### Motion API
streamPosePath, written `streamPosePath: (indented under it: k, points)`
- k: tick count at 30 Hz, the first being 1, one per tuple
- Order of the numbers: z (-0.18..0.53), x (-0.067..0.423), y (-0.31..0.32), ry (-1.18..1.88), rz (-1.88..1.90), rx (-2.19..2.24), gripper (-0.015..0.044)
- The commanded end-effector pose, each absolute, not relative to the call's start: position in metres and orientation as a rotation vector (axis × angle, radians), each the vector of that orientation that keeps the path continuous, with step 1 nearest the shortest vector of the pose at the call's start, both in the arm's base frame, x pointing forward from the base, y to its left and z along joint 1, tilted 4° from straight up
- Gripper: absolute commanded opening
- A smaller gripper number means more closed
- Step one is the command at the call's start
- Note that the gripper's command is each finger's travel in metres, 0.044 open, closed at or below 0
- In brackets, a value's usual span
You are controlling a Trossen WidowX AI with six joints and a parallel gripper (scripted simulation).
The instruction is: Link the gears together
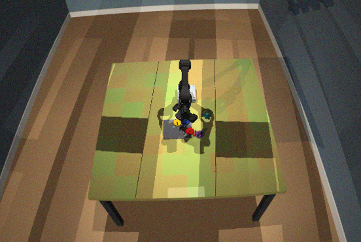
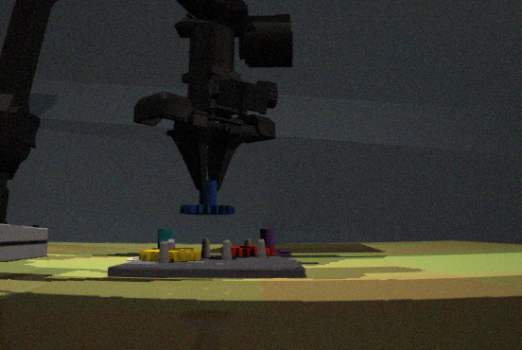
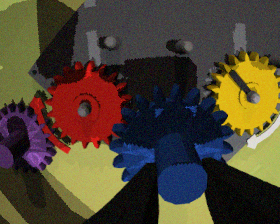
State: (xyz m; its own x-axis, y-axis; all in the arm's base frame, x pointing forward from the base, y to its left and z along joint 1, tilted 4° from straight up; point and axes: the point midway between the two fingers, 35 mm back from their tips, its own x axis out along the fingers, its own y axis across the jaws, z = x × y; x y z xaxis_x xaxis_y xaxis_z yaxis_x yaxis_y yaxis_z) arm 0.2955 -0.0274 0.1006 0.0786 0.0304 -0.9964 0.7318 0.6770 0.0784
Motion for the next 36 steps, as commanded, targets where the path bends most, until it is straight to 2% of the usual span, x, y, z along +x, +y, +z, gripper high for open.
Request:
streamPosePath:
  k: [1, 36]
  points:
    - [0.099, 0.293, -0.033, 1.403, -0.583, 0.687, 0.0000]
    - [0.084, 0.295, -0.033, 1.427, -0.493, 0.590, 0.0000]
